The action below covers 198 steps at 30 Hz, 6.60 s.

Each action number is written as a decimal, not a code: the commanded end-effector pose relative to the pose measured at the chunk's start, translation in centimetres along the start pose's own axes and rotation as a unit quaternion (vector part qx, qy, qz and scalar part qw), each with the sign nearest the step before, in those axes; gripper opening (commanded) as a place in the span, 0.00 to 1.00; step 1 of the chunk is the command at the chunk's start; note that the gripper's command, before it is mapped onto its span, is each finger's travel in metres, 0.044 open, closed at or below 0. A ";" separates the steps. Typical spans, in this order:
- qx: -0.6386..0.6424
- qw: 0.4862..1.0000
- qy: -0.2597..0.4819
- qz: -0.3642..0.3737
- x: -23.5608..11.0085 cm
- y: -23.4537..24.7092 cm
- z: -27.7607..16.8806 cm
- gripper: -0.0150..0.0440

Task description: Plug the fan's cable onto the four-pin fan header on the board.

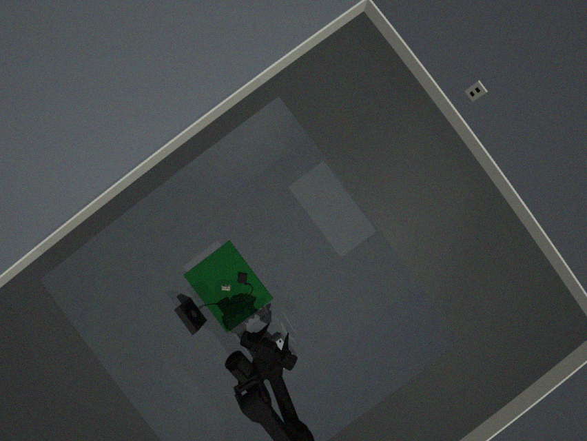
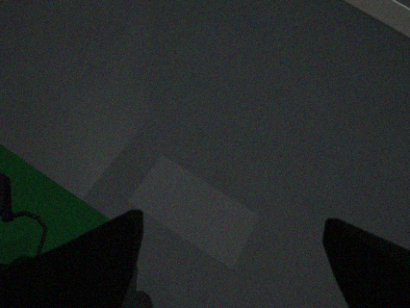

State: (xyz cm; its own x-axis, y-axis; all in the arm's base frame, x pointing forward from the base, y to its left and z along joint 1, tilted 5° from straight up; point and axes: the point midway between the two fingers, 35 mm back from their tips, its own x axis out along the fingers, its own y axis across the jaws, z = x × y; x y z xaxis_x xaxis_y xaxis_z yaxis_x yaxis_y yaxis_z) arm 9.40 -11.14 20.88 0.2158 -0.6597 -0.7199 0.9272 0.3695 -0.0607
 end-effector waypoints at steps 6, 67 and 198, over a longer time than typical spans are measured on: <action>-0.033 0.999 0.004 0.002 0.1 0.4 0.1 0.91; -0.963 -0.104 -0.134 0.209 14.7 21.3 -4.5 0.61; -0.717 0.554 0.142 0.399 12.6 20.6 -4.6 0.25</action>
State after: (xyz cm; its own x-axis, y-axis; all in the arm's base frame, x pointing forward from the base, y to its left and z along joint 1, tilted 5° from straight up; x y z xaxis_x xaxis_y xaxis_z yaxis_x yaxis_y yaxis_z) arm 29.85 -8.90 7.78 0.1316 0.1127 -0.9849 -0.6618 0.7497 -0.0027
